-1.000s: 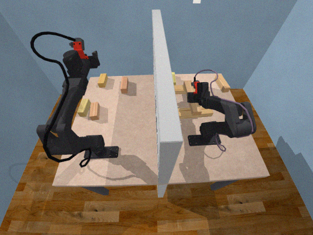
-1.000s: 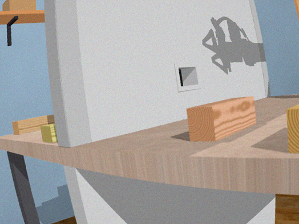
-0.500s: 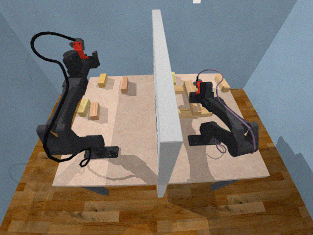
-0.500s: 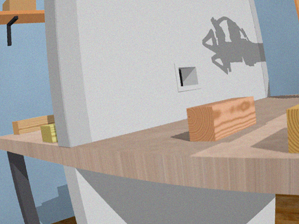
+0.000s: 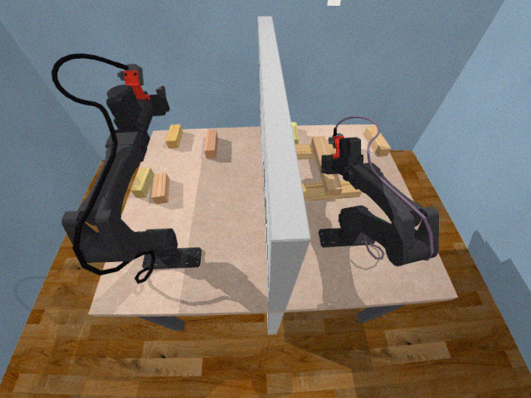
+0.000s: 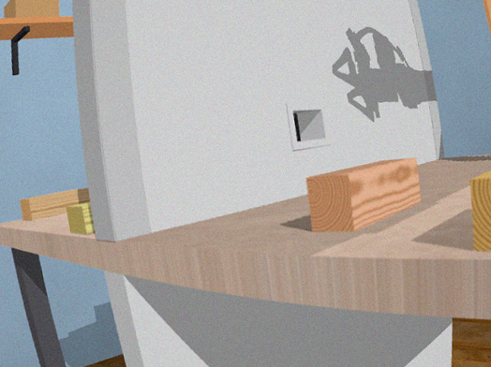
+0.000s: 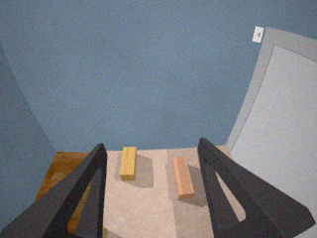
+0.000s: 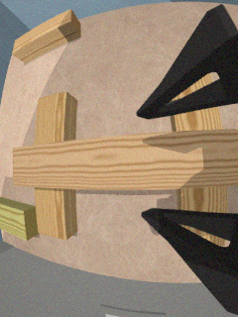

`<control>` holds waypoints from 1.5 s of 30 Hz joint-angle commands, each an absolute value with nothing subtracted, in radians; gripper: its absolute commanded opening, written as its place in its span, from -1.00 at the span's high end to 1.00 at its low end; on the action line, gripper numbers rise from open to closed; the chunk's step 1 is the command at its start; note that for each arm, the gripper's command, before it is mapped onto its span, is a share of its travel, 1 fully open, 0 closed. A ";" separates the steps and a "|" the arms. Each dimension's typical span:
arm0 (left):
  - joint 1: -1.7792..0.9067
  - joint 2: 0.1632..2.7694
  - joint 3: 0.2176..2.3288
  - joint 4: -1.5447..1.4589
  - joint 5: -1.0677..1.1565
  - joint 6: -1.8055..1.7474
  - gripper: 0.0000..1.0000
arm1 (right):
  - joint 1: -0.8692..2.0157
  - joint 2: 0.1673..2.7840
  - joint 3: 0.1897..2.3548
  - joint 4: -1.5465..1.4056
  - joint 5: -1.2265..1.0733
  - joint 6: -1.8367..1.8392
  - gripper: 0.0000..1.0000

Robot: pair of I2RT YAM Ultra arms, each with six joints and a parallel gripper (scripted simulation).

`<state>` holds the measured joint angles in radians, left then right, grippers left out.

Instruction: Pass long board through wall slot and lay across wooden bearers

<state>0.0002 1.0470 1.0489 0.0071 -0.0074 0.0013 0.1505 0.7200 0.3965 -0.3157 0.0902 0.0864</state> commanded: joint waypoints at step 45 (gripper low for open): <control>-0.008 1.010 1.089 0.018 0.013 -0.007 -0.51 | 0.014 1.015 1.092 -0.008 0.006 -0.001 -0.51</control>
